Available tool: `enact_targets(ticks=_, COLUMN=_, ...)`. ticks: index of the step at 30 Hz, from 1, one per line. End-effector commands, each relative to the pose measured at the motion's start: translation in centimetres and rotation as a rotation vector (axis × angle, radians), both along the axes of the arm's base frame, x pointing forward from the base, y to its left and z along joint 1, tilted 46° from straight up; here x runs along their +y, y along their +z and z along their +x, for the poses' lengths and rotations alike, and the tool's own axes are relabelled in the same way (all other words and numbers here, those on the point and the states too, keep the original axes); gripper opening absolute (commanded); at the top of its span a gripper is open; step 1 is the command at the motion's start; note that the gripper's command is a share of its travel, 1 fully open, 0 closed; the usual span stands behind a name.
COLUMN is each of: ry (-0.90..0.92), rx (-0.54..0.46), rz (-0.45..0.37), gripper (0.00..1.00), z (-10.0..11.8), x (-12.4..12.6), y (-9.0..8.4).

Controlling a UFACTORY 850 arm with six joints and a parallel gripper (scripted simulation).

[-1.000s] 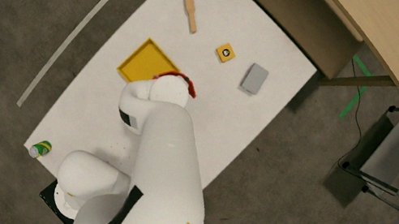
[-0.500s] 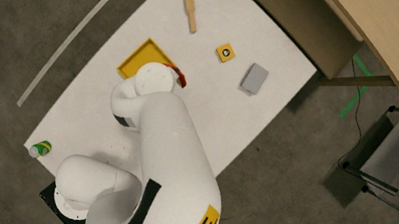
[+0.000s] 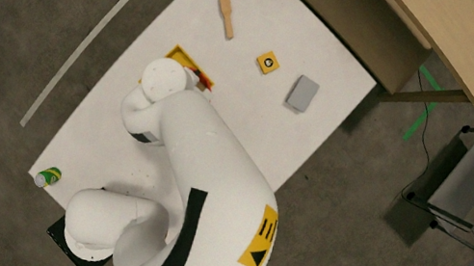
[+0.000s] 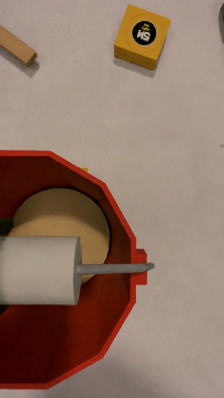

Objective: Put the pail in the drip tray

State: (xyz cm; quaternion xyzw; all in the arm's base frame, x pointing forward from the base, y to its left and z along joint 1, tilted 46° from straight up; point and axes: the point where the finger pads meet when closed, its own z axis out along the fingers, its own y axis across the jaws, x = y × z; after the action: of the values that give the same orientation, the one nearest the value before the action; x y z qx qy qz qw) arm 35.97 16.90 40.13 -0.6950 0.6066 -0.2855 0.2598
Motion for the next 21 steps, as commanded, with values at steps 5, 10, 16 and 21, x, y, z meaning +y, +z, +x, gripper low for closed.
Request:
enact_targets(ticks=5, ry=-0.003, rx=-0.004, rz=0.0, gripper=0.0, z=-0.2, x=1.9, y=-0.2)
enact_targets(ticks=10, ry=-0.003, rx=-0.004, rz=0.0, gripper=0.0, z=-0.5, x=3.4, y=-0.4)
enact_targets(ticks=16, ry=-0.003, rx=-0.004, rz=0.0, gripper=0.0, z=-0.7, x=5.0, y=-0.6)
enact_targets(ticks=21, ry=-0.003, rx=-0.004, rz=0.0, gripper=0.0, z=-0.8, x=5.7, y=-0.7)
